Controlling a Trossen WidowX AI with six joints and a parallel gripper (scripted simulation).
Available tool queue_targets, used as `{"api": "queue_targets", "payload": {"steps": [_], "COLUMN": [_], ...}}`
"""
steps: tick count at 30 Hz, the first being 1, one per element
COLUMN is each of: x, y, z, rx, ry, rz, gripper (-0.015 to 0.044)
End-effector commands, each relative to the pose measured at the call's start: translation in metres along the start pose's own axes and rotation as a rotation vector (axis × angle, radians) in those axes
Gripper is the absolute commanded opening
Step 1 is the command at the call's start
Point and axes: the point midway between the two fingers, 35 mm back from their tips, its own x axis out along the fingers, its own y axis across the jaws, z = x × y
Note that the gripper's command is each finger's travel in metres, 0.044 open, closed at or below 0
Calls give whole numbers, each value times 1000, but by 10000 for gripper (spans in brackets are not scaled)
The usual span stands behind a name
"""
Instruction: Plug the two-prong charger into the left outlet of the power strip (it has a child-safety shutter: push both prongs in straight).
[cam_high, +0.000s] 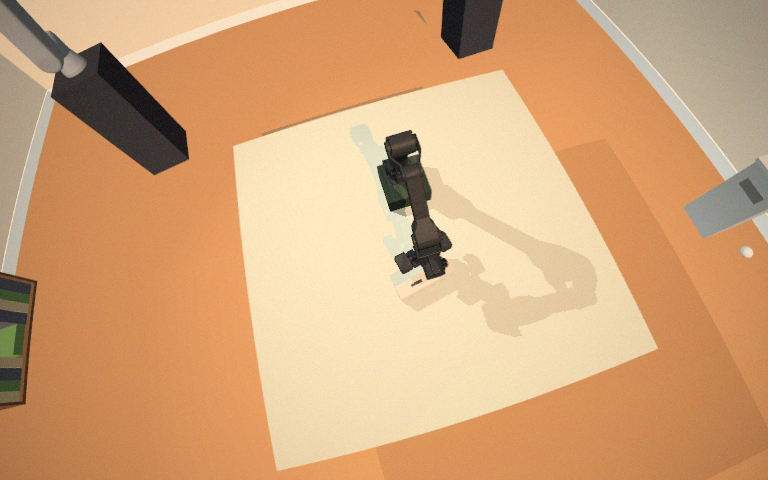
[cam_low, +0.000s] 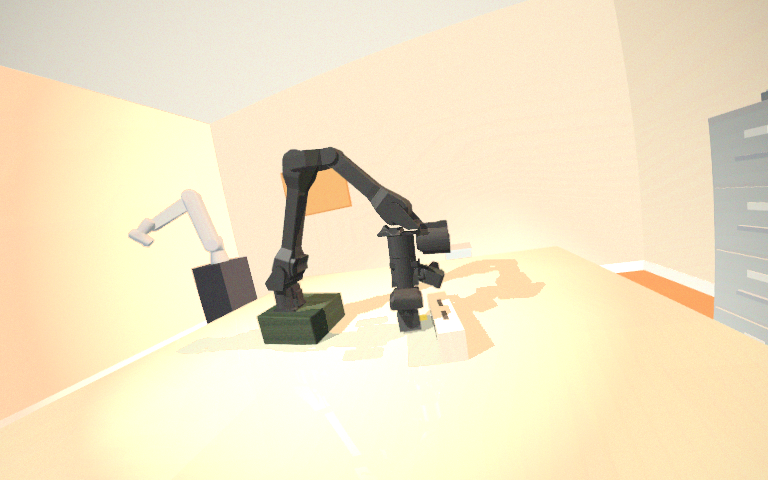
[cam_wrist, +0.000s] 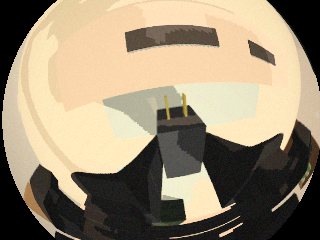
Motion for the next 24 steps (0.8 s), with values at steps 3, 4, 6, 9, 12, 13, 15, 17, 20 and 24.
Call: {"api": "queue_targets", "payload": {"steps": [3,4,6,9,12,13,15,17,20,24], "x": [-1,-1,-1,-2,-2,-2,-2,-2,-2,-2], "y": [-1,-1,-1,-1,-1,-1,-1,-1,-1,-1], "z": [2,2,2,2,3,3,3,3,4,4], "rx": [3,3,3,3,3,3,3,3,3,3], "ry": [-2,-2,-2,-2,-2,-2,-2,-2,-2,-3], "rz": [-2,-2,-2,-2,-2,-2,-2,-2,-2,-2], "gripper": [0,0,0,0,0,0,0,0,0,0]}}
